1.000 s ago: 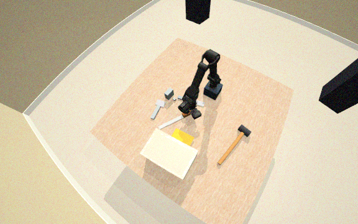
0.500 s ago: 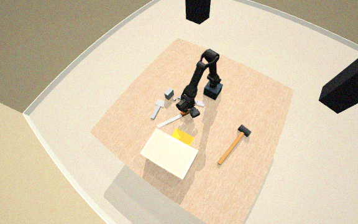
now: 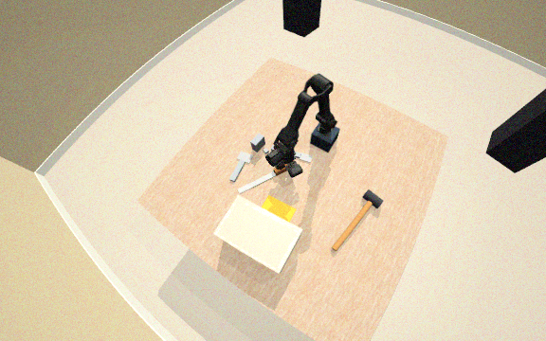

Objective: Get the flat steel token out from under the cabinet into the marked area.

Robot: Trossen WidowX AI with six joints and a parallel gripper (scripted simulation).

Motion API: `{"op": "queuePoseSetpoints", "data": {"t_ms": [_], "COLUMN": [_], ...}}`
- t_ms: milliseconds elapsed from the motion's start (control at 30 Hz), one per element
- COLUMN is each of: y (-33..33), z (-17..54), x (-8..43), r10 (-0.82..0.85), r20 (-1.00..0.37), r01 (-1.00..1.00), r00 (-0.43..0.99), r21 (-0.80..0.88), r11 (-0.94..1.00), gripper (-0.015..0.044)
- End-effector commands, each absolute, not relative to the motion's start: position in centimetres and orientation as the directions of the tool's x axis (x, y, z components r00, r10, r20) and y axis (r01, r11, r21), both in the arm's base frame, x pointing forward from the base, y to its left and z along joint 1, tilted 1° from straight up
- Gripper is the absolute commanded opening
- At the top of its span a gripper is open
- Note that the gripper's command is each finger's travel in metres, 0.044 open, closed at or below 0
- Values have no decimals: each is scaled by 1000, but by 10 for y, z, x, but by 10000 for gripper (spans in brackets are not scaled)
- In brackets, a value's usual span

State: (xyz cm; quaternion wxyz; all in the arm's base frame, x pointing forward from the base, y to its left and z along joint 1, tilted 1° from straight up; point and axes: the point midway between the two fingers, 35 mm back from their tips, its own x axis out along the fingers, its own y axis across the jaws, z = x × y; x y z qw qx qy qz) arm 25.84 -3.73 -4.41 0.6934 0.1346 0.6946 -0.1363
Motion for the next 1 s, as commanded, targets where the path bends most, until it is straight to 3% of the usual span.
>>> {"op": "queuePoseSetpoints", "data": {"t_ms": [0,967], "y": [-43,-68], "z": [-44,-43], "x": [259,258], "r10": [-5,-7], "r20": [-1000,-1000], "r01": [380,380], "r00": [0,0], "r21": [-5,-6], "r11": [925,925], "gripper": [0,0]}}
